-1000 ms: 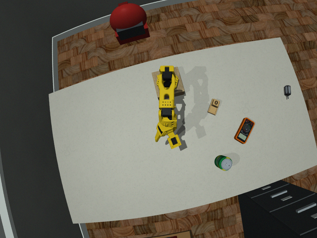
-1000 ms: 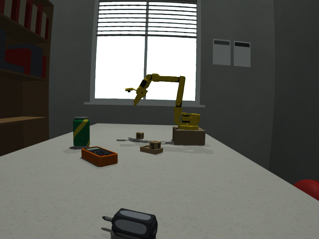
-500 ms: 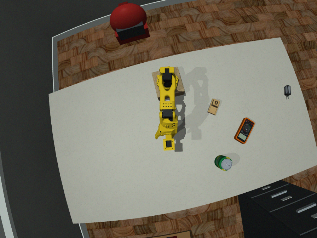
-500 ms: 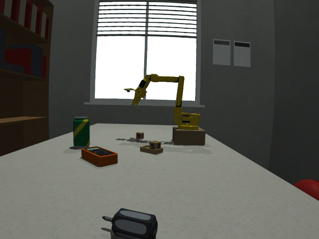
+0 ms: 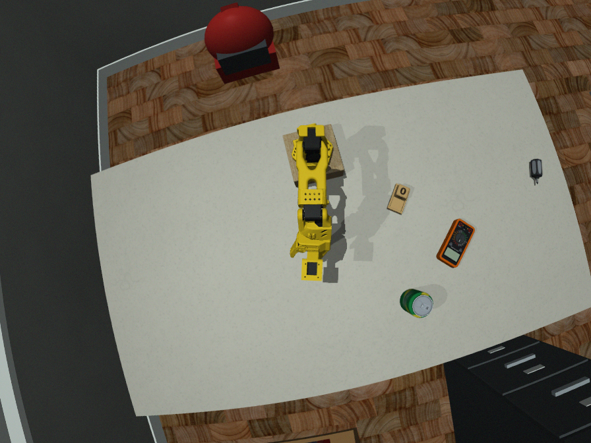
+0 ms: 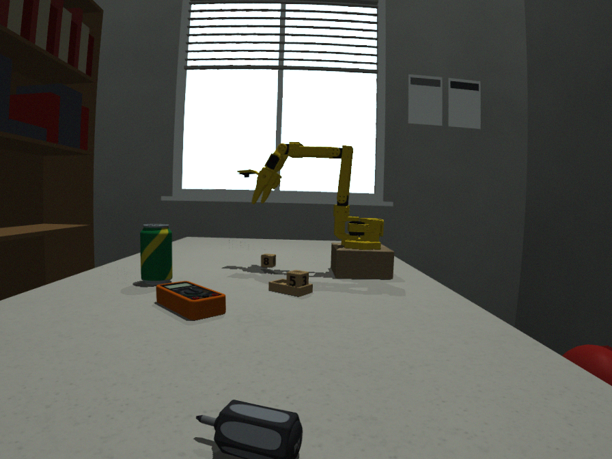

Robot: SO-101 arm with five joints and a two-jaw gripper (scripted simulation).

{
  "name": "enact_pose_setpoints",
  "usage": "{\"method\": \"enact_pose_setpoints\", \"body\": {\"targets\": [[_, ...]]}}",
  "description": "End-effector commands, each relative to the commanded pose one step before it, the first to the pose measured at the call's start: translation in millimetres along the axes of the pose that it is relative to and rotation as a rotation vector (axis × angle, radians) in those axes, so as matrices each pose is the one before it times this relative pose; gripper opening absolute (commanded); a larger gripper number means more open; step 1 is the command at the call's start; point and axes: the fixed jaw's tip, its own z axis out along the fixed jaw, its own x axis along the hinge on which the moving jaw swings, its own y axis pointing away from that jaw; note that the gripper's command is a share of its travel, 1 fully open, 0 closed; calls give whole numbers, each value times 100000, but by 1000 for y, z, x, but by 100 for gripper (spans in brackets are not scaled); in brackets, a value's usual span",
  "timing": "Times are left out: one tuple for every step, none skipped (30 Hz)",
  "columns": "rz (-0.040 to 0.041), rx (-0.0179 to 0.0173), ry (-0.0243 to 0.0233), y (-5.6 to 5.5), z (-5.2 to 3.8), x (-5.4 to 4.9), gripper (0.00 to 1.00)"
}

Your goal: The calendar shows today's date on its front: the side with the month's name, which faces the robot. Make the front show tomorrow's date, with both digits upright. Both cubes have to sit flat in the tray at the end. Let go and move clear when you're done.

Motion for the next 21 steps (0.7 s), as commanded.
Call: {"method": "enact_pose_setpoints", "body": {"targets": [[82, -683, -875, 3157, 1125, -2467, 35], [0, 0, 0, 0, 0, 0, 35], [2, 3, 19, -2, 34, 20, 35], [0, 6, 116, -7, 227, 151, 35], [-2, 22, 292, -27, 581, 380, 35], [1, 38, 531, -48, 1050, 696, 35], [-1, 57, 814, -80, 1601, 1060, 35], [0, 79, 1118, -100, 2203, 1471, 35], [1, 104, 1436, -136, 2825, 1887, 35], [2, 126, 1753, -165, 3446, 2310, 35], [-1, 145, 2055, -191, 4035, 2717, 35], [0, 167, 2334, -222, 4577, 3083, 35], [1, 182, 2579, -243, 5055, 3423, 35], [-2, 198, 2787, -263, 5454, 3700, 35], [2, 210, 2944, -275, 5763, 3909, 35], [-1, 217, 3054, -292, 5973, 4061, 35], [2, 219, 3107, -291, 6078, 4138, 35], [0, 0, 0, 0, 0, 0, 35], [0, 0, 0, 0, 0, 0, 35], [0, 223, 3108, -295, 6080, 4137, 35], [-1, 217, 3054, -290, 5973, 4062, 35]]}}
